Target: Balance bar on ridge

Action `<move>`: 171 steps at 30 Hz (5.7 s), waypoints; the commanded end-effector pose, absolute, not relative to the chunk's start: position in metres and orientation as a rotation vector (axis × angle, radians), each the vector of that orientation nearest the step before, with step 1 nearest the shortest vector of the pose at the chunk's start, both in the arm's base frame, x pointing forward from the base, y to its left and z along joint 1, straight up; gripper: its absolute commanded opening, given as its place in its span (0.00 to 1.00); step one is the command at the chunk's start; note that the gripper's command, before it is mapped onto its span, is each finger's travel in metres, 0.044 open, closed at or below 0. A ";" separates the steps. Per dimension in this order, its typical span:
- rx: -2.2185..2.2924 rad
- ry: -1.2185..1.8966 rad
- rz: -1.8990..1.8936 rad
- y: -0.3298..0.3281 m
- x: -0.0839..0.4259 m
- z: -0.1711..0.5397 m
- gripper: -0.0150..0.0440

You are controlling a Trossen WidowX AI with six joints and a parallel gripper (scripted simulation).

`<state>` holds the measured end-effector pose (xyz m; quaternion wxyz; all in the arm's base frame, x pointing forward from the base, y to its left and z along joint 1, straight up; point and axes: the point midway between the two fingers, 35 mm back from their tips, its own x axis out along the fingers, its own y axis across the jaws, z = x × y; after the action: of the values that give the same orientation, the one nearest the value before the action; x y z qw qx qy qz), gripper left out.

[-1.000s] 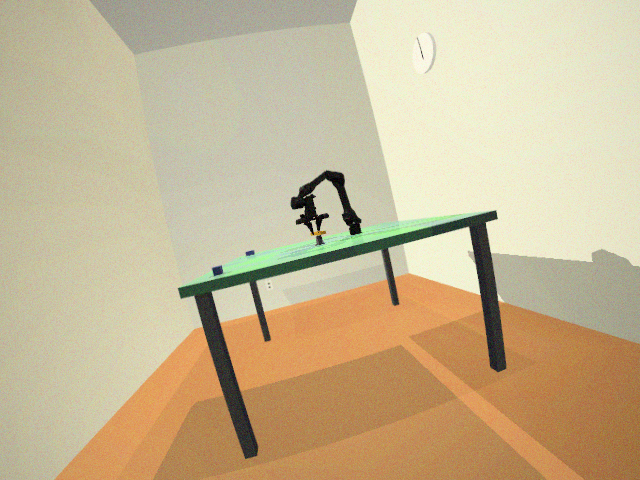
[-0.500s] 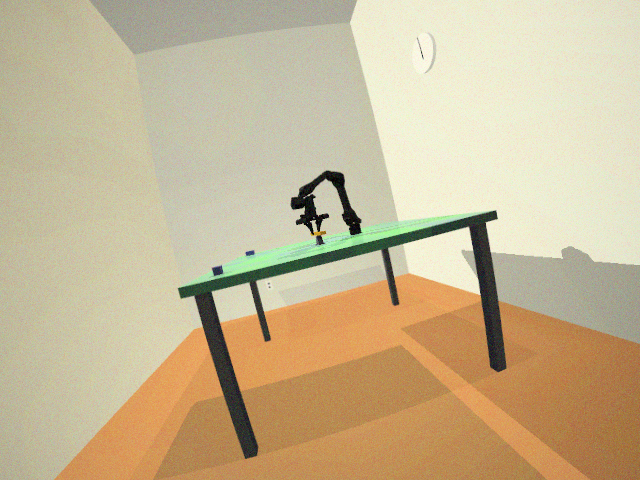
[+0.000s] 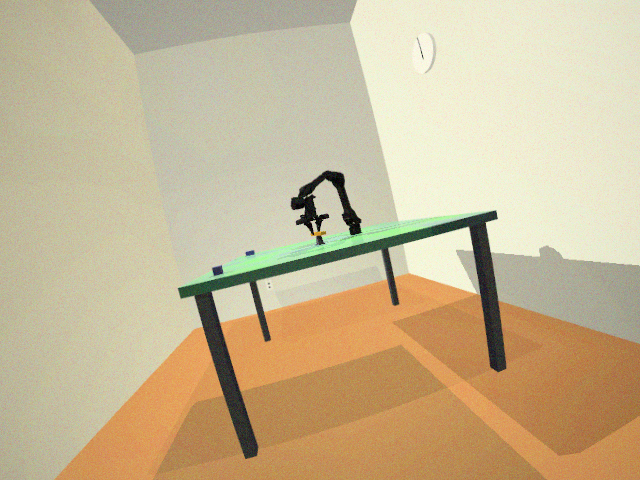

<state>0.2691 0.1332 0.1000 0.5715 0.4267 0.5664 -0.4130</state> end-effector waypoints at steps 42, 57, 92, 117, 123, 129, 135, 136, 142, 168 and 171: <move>1.003 1.324 -0.969 0.133 0.270 0.096 0.25; 1.003 1.324 -0.969 0.133 0.269 0.095 0.25; 1.003 1.327 -0.968 0.133 0.269 0.096 0.25; 1.003 1.327 -0.968 0.133 0.269 0.096 0.48; 1.003 1.327 -0.968 0.133 0.269 0.096 0.54; 1.003 1.327 -0.968 0.133 0.269 0.096 0.54; 1.003 1.327 -0.968 0.133 0.269 0.096 0.54; 1.003 1.327 -0.968 0.133 0.269 0.096 0.54; 1.003 1.327 -0.968 0.133 0.269 0.096 0.54; 1.003 1.327 -0.968 0.133 0.269 0.096 0.57; 1.003 1.327 -0.968 0.133 0.269 0.096 0.57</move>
<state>0.2691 0.1329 0.0955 0.5716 0.4277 0.5658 -0.4127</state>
